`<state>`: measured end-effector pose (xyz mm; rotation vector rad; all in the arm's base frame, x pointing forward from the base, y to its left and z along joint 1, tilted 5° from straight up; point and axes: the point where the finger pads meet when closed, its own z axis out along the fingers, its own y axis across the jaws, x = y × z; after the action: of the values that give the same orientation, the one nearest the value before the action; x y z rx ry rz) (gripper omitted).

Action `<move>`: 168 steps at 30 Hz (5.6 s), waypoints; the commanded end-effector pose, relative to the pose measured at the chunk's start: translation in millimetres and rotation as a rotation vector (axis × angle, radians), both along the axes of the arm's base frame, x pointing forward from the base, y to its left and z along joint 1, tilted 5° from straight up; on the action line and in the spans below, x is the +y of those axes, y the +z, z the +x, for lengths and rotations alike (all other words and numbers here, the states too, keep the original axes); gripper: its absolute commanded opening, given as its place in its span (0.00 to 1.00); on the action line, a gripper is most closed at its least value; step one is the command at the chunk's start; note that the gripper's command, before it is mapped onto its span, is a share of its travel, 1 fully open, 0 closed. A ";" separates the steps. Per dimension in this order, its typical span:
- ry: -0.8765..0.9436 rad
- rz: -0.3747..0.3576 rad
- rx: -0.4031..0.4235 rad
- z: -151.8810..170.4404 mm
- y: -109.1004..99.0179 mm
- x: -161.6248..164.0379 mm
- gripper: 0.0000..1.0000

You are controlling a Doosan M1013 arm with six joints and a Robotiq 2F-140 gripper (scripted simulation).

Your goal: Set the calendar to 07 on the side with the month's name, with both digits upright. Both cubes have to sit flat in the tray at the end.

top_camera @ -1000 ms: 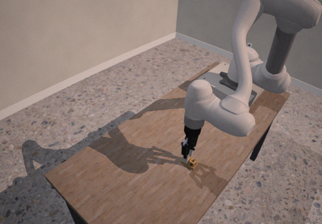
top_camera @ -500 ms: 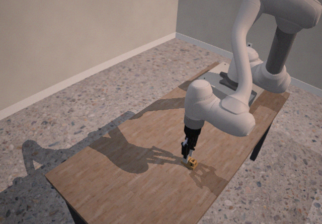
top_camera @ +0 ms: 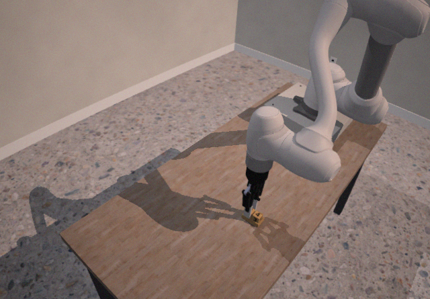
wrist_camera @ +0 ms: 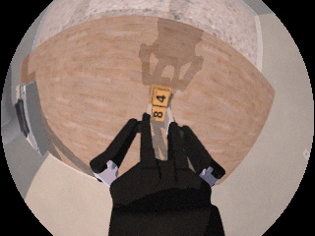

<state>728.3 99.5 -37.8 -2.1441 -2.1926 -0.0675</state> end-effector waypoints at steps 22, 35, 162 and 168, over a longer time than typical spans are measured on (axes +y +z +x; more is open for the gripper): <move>0.000 0.000 0.000 0.0 0.2 0.0 0.24; 0.000 0.000 0.000 0.0 0.2 0.0 0.24; 0.000 0.000 0.000 3.2 146.6 -12.2 1.00; 0.000 0.000 0.000 3.2 146.6 -12.2 1.00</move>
<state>731.6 87.3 108.6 -2.1441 -2.1926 -0.0676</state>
